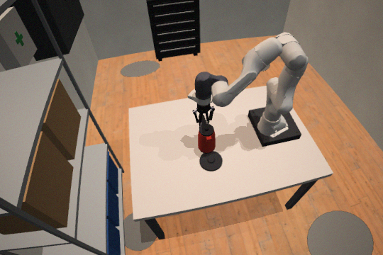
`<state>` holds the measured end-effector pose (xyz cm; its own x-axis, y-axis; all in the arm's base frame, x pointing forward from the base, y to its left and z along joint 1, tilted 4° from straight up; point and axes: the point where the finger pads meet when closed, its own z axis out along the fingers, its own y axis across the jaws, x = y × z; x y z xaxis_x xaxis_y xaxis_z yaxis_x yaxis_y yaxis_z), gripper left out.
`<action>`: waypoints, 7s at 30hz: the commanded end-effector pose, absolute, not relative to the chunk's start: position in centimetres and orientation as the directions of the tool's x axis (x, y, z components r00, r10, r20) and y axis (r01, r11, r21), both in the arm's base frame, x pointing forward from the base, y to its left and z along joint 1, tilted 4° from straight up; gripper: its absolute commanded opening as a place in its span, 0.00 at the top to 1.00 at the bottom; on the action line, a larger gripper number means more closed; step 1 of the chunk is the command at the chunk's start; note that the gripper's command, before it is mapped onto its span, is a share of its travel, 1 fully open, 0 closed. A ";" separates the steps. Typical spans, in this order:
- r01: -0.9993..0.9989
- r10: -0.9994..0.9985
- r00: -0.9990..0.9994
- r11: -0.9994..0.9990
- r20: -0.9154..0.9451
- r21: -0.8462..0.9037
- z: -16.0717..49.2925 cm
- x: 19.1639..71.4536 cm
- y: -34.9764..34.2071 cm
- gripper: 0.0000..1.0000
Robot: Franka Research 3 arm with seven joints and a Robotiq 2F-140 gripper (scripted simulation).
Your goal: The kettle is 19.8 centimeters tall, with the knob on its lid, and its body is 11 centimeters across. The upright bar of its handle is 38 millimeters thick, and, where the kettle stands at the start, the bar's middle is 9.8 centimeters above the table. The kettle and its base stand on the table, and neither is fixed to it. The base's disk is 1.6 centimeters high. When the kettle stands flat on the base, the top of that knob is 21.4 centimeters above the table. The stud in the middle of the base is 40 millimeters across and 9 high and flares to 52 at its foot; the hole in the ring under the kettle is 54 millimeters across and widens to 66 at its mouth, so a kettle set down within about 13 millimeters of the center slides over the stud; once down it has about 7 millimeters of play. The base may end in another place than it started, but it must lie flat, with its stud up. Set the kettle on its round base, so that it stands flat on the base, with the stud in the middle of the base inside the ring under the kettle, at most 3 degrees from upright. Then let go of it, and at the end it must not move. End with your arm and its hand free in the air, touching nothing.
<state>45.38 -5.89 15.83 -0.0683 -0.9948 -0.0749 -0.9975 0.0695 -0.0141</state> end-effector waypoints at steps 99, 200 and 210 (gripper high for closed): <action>-0.992 -0.990 -0.123 0.125 -0.073 -0.024 16.8 45.0 2.8 1.00; -0.992 -0.990 -0.123 0.125 -0.073 -0.024 14.8 45.3 3.5 1.00; -0.992 -0.990 -0.123 0.125 -0.073 -0.024 14.8 45.3 3.5 1.00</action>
<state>44.98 3.33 14.53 -0.1193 -0.9903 -0.0714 -0.9926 0.1206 -0.0153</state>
